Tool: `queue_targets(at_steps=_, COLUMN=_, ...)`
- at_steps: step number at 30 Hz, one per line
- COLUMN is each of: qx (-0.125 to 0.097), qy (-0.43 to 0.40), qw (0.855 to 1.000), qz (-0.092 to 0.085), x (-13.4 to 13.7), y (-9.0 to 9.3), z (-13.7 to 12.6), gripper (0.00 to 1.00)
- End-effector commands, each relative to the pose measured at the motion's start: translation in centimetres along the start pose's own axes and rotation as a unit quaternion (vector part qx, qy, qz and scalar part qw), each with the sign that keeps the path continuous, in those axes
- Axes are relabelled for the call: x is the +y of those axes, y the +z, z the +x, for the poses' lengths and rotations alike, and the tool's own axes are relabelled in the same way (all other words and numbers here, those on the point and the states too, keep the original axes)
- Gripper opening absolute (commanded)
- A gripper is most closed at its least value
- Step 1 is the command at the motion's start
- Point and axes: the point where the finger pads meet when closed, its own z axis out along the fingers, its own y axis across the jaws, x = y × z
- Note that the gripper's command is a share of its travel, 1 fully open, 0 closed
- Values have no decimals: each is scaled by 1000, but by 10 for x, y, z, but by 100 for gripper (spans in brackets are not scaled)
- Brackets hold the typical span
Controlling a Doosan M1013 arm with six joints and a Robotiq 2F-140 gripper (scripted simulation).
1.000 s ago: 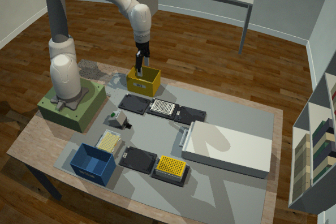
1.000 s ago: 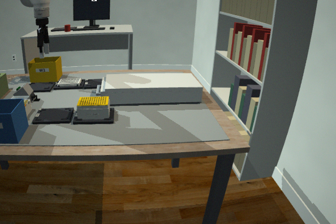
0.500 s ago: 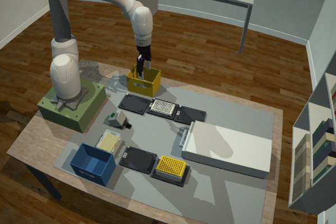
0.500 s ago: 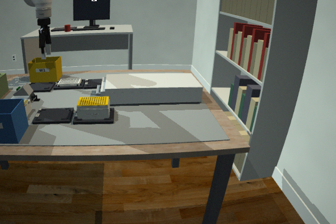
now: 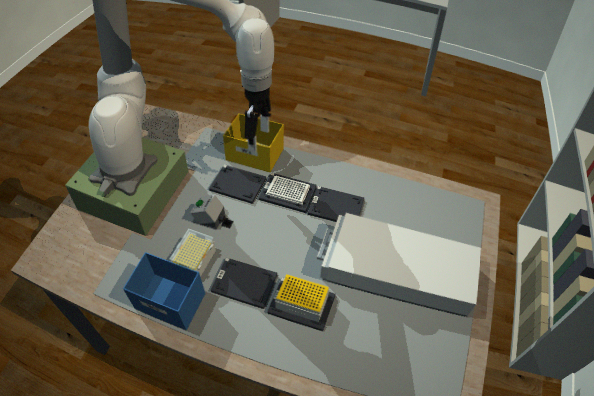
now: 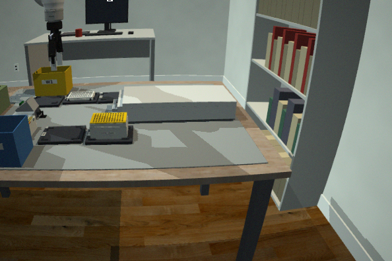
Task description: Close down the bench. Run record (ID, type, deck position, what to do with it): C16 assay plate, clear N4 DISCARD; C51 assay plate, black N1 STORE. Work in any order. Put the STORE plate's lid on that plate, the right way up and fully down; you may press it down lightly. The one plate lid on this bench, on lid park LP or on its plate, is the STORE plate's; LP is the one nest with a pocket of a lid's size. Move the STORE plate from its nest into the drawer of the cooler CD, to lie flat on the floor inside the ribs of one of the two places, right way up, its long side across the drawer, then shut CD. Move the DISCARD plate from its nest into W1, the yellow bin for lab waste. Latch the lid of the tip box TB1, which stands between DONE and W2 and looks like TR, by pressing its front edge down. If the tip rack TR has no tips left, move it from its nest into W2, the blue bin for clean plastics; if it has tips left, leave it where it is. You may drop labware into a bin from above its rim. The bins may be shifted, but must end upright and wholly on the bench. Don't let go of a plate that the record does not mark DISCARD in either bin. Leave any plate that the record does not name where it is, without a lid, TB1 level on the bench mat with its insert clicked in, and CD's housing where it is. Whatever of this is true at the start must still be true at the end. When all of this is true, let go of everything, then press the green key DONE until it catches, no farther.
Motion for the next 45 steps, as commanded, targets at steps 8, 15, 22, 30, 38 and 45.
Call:
queue_targets(at_steps=8, qx=0, qy=0, qw=1000, qz=0, x=28, y=-1, z=20, gripper=66)
queue_targets(at_steps=15, qx=0, qy=0, qw=1000, qz=0, x=51, y=-2, z=35, gripper=66)
queue_targets(at_steps=22, qx=0, qy=0, qw=1000, qz=0, x=67, y=-3, z=47, gripper=66)
queue_targets(at_steps=30, qx=0, qy=0, qw=1000, qz=0, x=94, y=-4, z=65, gripper=66)
queue_targets(at_steps=38, qx=0, qy=0, qw=1000, qz=0, x=113, y=-5, z=79, gripper=66)
queue_targets(at_steps=45, qx=0, qy=0, qw=1000, qz=0, x=136, y=-6, z=95, gripper=66)
